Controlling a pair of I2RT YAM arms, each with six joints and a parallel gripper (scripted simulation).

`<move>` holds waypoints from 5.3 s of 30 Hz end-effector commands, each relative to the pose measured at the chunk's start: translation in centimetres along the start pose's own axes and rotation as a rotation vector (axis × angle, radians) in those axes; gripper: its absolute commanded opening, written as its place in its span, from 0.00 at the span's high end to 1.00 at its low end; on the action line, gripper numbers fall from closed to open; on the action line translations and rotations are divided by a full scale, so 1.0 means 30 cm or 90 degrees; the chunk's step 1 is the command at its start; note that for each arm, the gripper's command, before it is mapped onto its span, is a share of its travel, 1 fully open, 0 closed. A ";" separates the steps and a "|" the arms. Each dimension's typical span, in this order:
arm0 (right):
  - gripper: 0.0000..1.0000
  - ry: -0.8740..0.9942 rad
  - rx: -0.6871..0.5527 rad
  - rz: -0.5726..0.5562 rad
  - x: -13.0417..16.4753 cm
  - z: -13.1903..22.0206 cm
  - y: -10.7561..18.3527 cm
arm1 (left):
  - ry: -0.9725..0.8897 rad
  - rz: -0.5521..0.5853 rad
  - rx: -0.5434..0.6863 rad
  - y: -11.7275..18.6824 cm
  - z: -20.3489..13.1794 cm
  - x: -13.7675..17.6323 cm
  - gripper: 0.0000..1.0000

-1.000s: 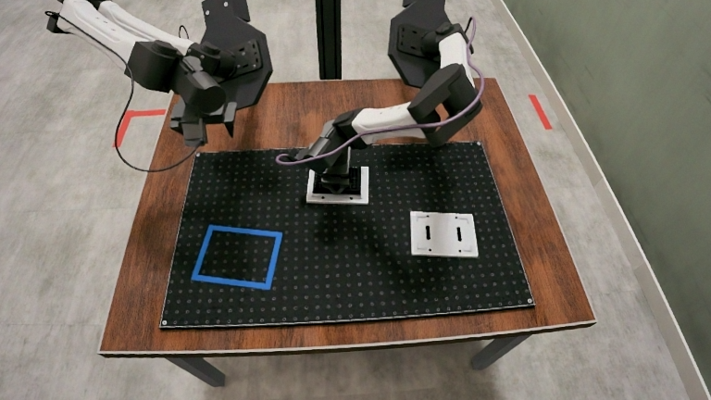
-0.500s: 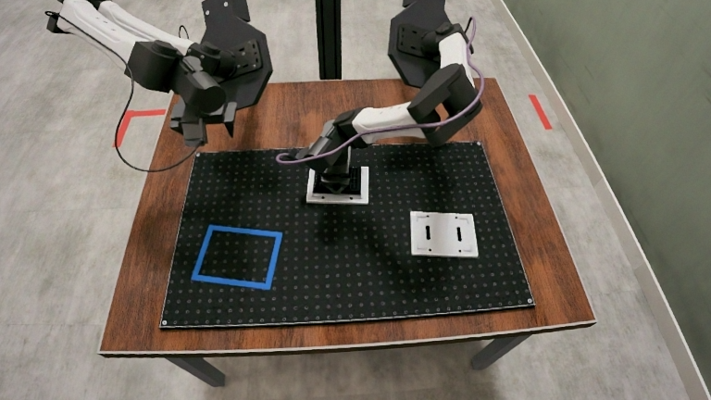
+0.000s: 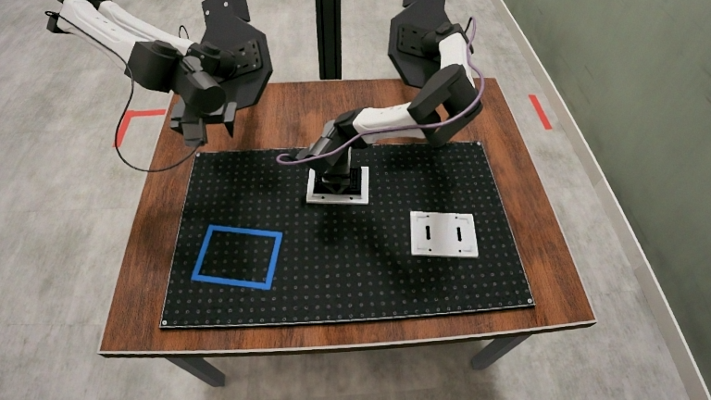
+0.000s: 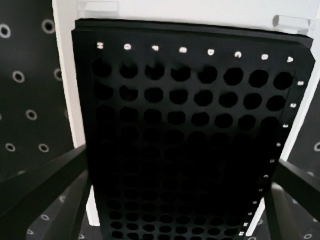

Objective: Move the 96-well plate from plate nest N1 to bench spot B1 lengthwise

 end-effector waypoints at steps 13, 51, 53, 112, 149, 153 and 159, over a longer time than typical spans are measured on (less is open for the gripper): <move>0.00 -0.008 0.000 -0.008 -0.020 -0.005 0.015 | 0.004 0.002 0.008 -0.031 -0.009 0.016 1.00; 0.00 -0.008 0.000 -0.008 -0.020 -0.005 0.015 | 0.007 0.001 0.005 -0.050 -0.001 0.013 1.00; 0.00 -0.008 0.000 -0.008 -0.020 -0.005 0.015 | 0.003 0.002 0.009 -0.054 -0.009 0.011 1.00; 0.00 -0.008 0.000 -0.008 -0.020 -0.005 0.015 | -0.001 -0.003 -0.002 -0.025 0.001 -0.002 0.00; 0.00 -0.008 0.000 -0.008 -0.020 -0.005 0.015 | -0.001 -0.003 -0.002 -0.025 -0.001 0.001 0.00; 0.00 -0.008 0.000 -0.008 -0.020 -0.005 0.015 | -0.001 -0.003 -0.002 -0.025 -0.001 0.001 0.00; 0.00 -0.008 0.000 -0.008 -0.020 -0.005 0.015 | -0.004 -0.009 -0.006 0.002 0.009 -0.001 0.00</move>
Point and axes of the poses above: on each arm, the point where the finger pads meet when closed, its own y axis back along the fingers, its own z axis across the jaws, x = y × z, the point moved 6 cm from there along y, back along the fingers, and after that the axes turned 5 degrees about -y, right-handed, at the moved point
